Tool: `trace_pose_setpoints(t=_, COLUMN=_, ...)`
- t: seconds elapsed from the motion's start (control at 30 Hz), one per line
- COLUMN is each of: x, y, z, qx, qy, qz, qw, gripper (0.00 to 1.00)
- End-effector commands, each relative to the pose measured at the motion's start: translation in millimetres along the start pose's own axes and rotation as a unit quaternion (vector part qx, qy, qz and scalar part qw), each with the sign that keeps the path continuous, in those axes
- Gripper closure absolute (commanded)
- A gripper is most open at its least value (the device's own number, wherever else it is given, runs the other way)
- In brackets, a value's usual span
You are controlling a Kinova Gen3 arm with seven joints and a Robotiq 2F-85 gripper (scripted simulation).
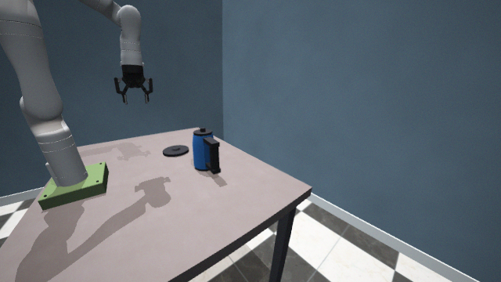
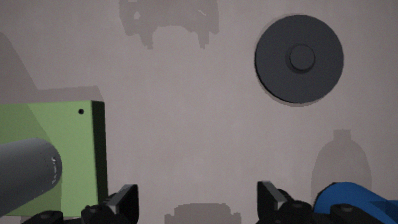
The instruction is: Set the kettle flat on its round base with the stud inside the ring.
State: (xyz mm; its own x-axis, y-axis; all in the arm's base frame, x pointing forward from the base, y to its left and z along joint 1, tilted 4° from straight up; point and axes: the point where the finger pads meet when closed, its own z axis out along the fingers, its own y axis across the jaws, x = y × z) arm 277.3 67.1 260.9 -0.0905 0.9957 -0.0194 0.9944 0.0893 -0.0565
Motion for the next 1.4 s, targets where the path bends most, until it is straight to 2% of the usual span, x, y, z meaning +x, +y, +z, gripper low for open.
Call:
trace_pose_setpoints(t=0.0, x=-3.0, y=-0.4, z=-2.0, qx=-0.003, qy=-0.001, qz=0.002, qw=1.000, gripper=0.20)
trace_pose_setpoints(t=0.67, x=-19.0, y=-2.9, z=-4.8, qx=-0.010, qy=-0.013, qz=0.012, qw=1.000, gripper=0.20)
trace_pose_setpoints(t=1.37, x=-24.0, y=-3.6, z=-5.7, qx=-0.012, qy=-0.016, qz=0.015, qw=1.000, gripper=0.20)
